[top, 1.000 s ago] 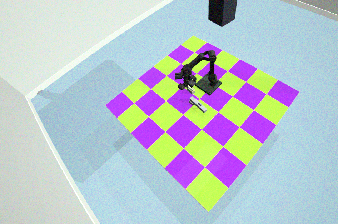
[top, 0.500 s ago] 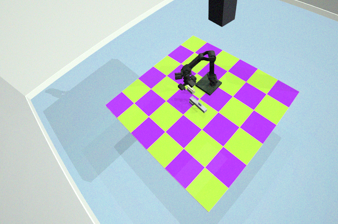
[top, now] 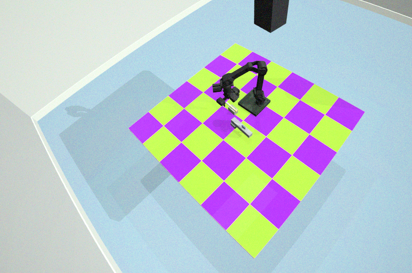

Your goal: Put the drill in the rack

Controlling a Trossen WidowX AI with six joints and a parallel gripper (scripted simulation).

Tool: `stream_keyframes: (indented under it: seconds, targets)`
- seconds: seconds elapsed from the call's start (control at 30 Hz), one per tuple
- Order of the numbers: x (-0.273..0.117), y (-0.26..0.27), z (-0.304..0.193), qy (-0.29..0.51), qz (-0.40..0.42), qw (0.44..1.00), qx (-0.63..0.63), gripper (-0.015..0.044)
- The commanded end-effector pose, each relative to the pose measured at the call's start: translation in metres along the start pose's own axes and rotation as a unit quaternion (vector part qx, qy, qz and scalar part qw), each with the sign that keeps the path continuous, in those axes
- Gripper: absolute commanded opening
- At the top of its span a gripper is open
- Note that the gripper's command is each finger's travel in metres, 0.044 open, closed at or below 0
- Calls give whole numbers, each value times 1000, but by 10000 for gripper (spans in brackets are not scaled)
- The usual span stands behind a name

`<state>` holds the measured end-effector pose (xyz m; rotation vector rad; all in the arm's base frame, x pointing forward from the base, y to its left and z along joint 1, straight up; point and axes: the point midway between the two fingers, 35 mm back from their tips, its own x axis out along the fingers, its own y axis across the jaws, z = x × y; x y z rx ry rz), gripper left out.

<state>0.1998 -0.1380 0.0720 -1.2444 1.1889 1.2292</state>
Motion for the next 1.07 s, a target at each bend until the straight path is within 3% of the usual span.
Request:
stream_keyframes:
  seconds: [0.0,0.2,0.4,0.73,1.03]
  targets:
    - [-18,-2,-1,3,-3,1000,0,440]
    - [-22,-10,-2,20,-9,1000,-15,440]
    - [-55,-83,4,174,-98,972,-125,440]
    - [-158,-187,86,367,-307,848,-226,440]
    - [-266,-197,199,422,-502,730,-192,440]
